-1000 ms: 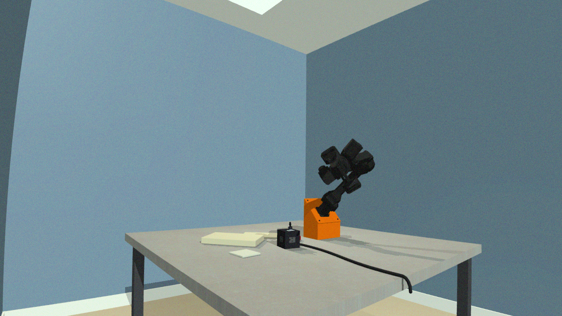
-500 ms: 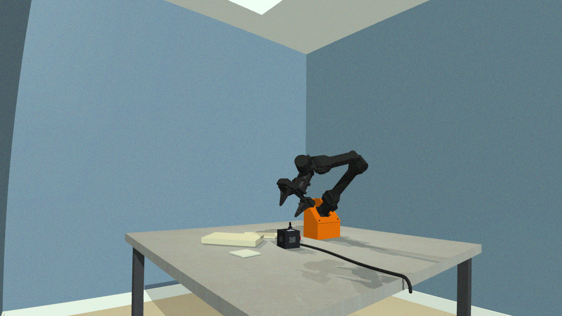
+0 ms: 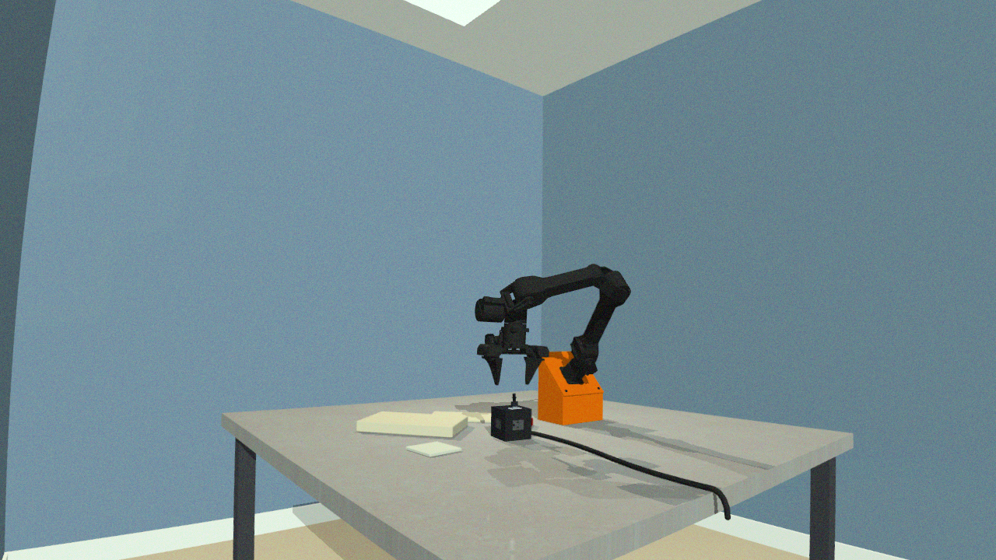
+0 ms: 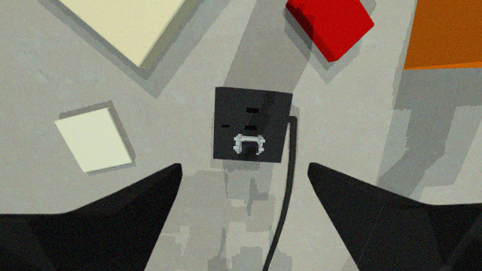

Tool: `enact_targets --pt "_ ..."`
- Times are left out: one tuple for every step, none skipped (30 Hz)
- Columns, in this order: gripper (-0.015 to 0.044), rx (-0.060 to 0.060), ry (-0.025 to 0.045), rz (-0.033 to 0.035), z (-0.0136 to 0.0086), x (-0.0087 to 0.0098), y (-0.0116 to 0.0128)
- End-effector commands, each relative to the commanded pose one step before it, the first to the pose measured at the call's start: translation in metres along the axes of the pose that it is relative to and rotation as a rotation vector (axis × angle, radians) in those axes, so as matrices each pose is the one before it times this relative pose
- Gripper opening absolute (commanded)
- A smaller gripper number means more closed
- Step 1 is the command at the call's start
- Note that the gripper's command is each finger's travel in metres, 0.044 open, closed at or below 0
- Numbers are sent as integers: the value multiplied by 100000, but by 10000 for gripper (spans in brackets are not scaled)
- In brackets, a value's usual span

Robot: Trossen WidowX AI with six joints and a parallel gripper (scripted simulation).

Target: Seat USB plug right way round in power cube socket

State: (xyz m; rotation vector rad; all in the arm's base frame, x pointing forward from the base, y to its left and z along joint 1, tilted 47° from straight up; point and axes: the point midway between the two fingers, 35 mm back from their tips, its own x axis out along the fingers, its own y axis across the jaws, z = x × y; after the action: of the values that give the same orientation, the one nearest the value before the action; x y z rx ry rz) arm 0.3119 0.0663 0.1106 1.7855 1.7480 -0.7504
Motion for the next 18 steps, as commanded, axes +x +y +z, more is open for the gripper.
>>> enact_targets --pt "440 -589 2547 -3021 91 20 -547" --pt "440 -2 -1 2 22 1 51" --pt "440 0 0 0 0 -10 0" --pt "440 0 1 0 0 14 0" --pt "440 0 1 0 0 29 0" --pt "440 -1 2 0 0 38 0" --pt "440 -1 2 1 0 52 0" --pt "440 -1 3 1 1 69 0" --pt "440 -1 4 1 1 87 0" --pt "440 -1 4 1 1 102 0" --pt "440 -2 5 1 1 107 0" --pt "440 -1 5 1 1 106 0" --pt "440 -1 5 1 1 104 -1" --pt "440 -1 5 1 2 103 -2" --pt "440 -1 5 1 2 103 -2" --pt "440 -1 5 1 2 102 -3" --pt "440 -1 5 1 2 101 -3" --pt "440 -1 5 1 3 101 -4"
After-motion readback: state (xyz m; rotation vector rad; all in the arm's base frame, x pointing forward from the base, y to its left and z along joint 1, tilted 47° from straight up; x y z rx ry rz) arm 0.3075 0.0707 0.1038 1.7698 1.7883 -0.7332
